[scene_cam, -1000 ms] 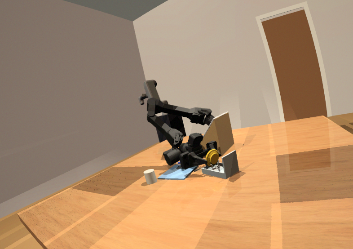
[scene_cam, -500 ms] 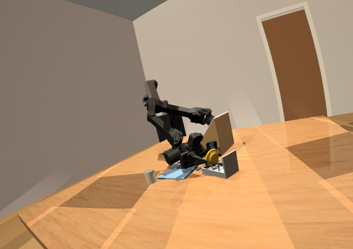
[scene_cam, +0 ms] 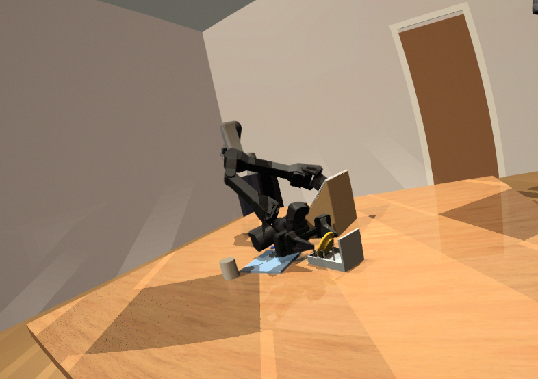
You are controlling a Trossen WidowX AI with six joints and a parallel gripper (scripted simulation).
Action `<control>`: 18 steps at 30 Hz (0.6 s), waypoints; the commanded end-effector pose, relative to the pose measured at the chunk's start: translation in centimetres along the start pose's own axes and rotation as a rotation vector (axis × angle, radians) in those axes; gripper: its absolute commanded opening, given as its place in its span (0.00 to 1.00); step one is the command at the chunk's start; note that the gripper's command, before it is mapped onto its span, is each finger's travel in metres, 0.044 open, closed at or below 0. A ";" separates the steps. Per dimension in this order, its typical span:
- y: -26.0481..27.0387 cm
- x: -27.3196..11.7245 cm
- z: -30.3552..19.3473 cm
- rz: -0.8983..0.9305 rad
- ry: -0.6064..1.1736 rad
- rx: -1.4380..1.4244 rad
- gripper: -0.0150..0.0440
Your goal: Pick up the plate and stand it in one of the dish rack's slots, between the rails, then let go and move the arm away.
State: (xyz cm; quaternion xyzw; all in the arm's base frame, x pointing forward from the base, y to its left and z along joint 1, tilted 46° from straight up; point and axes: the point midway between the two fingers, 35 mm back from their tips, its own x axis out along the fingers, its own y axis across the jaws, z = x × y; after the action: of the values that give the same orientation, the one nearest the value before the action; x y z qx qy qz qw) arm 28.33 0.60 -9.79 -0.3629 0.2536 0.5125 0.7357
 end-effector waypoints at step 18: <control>-1.4 -1.3 11.9 0.017 0.004 0.007 0.93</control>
State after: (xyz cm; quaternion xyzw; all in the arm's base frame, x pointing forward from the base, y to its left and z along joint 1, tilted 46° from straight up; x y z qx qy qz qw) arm 29.08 8.61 -1.74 -0.3601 0.2567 0.5197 0.7310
